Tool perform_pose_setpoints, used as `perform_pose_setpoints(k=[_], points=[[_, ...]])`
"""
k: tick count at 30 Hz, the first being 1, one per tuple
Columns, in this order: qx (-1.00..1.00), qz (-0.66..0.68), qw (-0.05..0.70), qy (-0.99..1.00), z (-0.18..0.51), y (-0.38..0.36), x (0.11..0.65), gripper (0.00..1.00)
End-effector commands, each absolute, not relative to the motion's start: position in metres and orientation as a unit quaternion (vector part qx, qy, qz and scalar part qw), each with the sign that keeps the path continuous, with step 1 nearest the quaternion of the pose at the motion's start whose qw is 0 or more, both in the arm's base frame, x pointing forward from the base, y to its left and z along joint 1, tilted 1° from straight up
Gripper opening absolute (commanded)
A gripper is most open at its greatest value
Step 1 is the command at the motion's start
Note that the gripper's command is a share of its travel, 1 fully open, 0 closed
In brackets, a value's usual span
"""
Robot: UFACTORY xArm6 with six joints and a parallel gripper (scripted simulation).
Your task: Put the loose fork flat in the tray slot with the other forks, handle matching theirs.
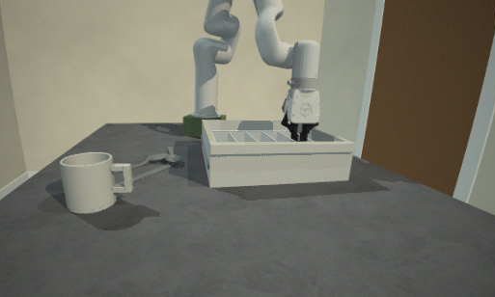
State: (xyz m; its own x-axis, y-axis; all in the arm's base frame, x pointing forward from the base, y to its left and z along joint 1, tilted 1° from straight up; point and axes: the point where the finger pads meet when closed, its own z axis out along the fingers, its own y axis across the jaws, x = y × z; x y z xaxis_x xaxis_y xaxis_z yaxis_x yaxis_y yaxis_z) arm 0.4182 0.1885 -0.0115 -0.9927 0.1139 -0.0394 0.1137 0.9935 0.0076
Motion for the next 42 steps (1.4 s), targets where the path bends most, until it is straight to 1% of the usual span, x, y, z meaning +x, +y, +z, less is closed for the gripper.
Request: perform_pose_setpoints(k=[1, 10, 32, 42], points=[[0.057, 0.004, 0.022, 0.998, -0.008, 0.19, 0.42, 0.24], [0.057, 0.004, 0.022, 0.998, 0.01, 0.189, 0.42, 0.24], [0.057, 0.004, 0.022, 0.998, 0.108, 0.188, 0.419, 0.24], [0.057, 0.004, 0.022, 0.998, 0.123, 0.188, 0.419, 0.24]])
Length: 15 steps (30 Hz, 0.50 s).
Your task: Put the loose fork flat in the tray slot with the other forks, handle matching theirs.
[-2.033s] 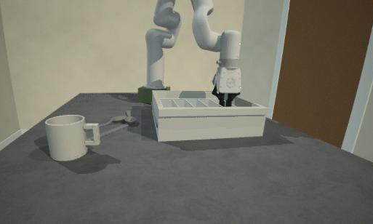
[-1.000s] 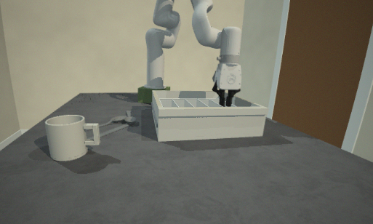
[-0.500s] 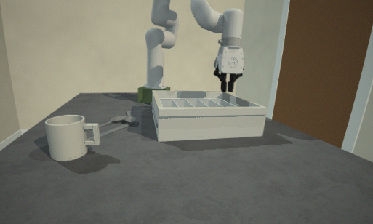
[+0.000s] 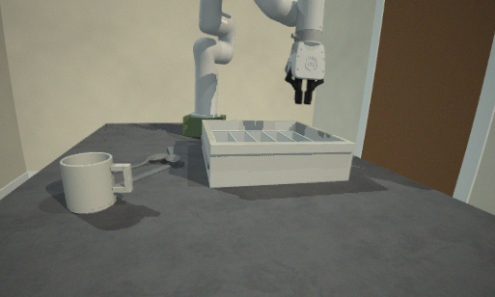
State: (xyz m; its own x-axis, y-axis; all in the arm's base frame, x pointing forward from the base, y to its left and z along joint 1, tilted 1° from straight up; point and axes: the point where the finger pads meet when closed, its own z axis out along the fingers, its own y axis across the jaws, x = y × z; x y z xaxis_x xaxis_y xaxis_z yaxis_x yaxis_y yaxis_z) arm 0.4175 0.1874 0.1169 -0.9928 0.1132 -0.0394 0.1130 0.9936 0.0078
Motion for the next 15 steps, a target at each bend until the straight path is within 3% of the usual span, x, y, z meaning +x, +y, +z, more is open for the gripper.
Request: perform_pose_setpoints(k=[1, 4, 5, 15], points=[[0.057, 0.004, 0.022, 0.998, 0.1238, 0.1879, 0.4188, 0.24], [0.057, 0.004, 0.022, 0.998, 0.1242, 0.1879, 0.4188, 0.24], [0.057, 0.004, 0.022, 0.998, 0.1242, 0.1879, 0.4188, 1.0], [0.057, 0.004, 0.022, 0.998, 0.1242, 0.1879, 0.4188, 1.0]])
